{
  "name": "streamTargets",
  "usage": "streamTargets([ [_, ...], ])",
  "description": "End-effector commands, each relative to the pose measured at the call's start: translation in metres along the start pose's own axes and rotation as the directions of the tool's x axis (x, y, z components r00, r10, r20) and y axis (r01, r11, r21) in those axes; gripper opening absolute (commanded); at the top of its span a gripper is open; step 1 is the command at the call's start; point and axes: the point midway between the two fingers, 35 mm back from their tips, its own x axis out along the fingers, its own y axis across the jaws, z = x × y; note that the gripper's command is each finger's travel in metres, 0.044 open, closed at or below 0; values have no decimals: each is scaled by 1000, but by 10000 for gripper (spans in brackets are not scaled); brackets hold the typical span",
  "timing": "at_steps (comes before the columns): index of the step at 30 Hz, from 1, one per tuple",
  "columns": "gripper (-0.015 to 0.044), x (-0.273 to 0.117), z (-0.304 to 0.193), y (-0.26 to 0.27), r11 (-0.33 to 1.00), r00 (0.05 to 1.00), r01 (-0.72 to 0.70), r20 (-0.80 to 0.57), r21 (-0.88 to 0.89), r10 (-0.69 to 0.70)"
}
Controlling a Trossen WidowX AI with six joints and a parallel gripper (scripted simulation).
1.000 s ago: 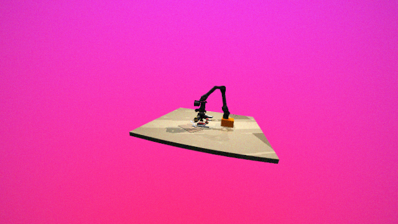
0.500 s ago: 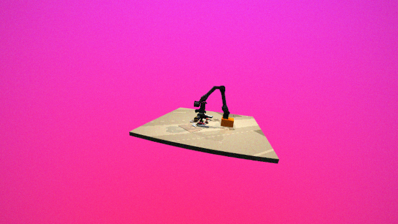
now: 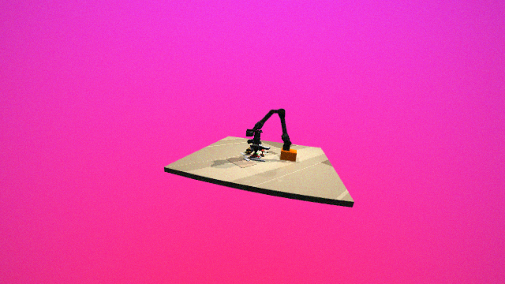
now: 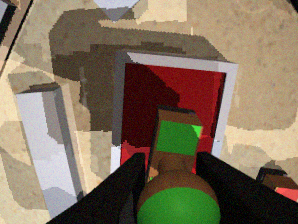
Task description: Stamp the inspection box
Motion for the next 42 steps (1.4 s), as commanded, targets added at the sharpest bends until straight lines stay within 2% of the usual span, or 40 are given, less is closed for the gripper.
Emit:
streamTargets([
  [1,0,4,-1,0,1000,1000,-3,-4,-5,3],
  [42,0,9,-1,0,1000,1000,-3,-2,0,3],
])
